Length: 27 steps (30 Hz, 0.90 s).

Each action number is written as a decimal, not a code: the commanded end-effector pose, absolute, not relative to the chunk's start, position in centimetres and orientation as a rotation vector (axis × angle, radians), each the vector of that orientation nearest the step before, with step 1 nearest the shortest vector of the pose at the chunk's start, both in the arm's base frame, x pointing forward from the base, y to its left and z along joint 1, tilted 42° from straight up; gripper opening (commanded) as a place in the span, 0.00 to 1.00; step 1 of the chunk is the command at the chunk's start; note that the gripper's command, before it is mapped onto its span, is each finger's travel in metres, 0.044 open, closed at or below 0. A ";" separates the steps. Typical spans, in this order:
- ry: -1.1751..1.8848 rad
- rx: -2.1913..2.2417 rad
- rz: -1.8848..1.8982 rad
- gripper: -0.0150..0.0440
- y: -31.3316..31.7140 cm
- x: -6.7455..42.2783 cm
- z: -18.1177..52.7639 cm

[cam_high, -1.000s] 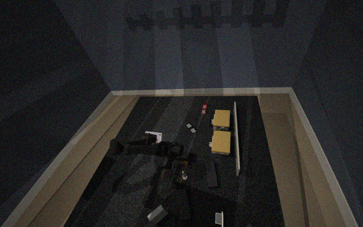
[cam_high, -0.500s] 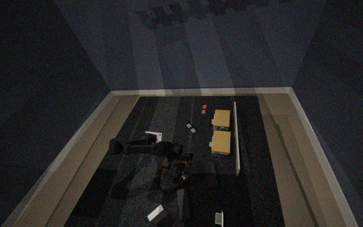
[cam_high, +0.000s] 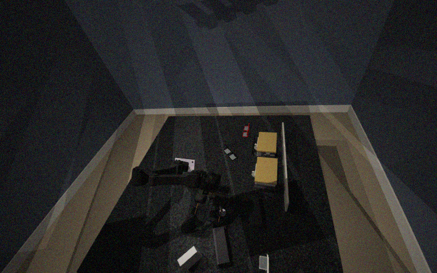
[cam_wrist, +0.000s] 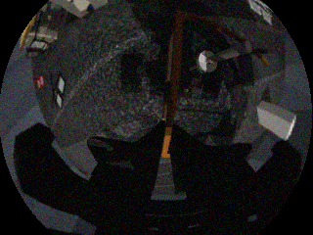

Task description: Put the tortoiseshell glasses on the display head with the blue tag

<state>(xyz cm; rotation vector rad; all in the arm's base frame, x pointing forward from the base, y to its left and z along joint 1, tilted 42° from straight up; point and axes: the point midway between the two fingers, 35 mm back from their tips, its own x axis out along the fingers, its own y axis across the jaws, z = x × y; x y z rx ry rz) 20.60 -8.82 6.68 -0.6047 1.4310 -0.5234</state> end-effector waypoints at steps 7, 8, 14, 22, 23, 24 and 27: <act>1.428 -0.604 -0.532 0.25 -8.8 21.2 6.8; 1.428 -0.604 -0.531 0.25 -8.8 21.2 6.8; 1.429 -0.600 -0.528 0.25 -7.3 21.4 8.2; 1.429 -0.602 -0.530 0.25 -4.8 21.2 11.1; 1.429 -0.602 -0.530 0.25 -4.8 21.2 11.2; 1.429 -0.602 -0.530 0.25 -4.8 21.2 11.2; 1.432 -0.622 -0.502 0.25 -4.7 21.1 11.4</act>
